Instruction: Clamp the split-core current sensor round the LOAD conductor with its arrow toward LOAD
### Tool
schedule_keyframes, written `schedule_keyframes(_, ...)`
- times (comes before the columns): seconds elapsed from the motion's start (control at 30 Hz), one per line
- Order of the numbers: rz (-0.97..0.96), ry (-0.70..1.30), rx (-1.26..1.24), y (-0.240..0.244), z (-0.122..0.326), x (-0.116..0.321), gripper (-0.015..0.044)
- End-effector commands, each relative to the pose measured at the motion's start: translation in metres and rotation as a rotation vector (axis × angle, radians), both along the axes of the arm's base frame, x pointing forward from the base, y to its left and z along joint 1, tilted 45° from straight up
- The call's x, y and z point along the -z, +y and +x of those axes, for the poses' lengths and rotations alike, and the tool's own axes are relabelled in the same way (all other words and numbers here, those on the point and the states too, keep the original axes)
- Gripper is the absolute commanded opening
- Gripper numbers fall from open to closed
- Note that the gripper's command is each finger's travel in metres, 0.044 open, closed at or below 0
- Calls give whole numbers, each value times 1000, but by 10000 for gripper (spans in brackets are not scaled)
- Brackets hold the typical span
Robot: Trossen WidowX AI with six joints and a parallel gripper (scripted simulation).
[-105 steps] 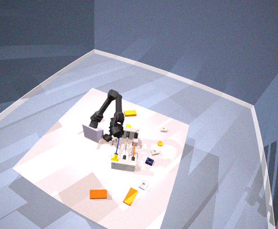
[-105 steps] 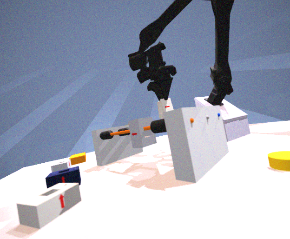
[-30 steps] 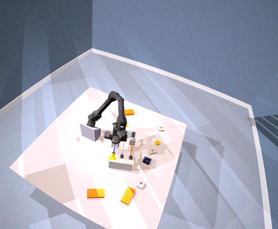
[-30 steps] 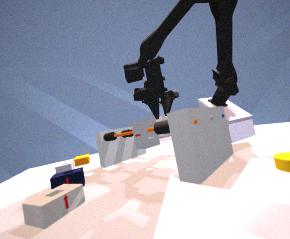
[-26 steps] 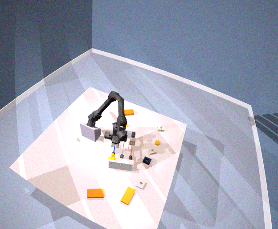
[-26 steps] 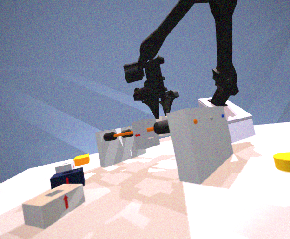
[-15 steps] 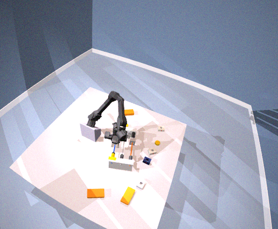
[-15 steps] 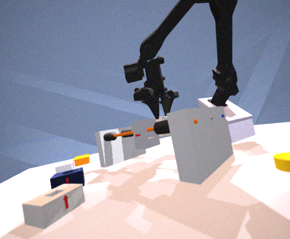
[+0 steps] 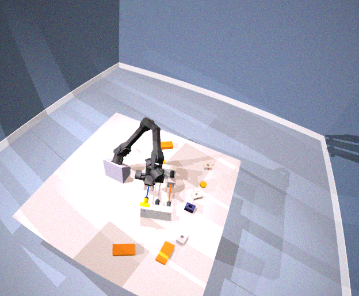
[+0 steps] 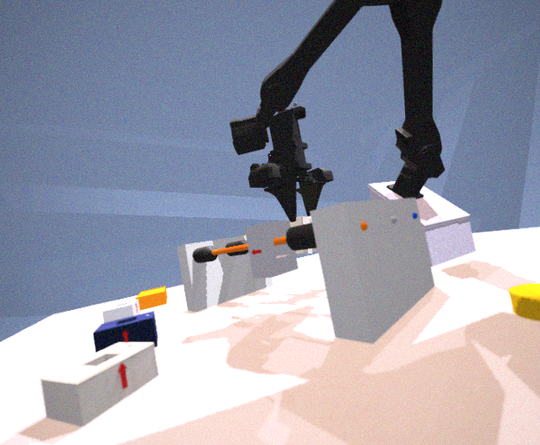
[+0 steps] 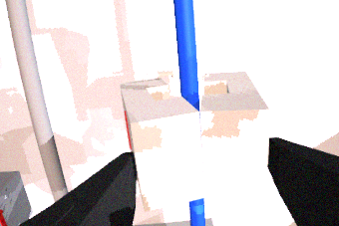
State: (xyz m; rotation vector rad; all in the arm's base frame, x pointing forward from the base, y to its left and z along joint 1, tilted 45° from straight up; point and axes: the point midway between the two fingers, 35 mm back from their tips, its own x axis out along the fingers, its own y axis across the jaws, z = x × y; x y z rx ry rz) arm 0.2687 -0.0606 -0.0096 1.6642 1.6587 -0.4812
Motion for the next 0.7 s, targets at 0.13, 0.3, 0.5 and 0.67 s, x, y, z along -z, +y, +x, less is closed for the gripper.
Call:
schedule_keyframes(0.13,0,-1,-2,0,0,0,0)
schedule_keyframes(0.3,0,-1,-2,0,0,0,79)
schedule_keyframes(0.5,0,-1,-2,0,0,0,236)
schedule_keyframes(0.67,0,-1,-2,0,0,0,368)
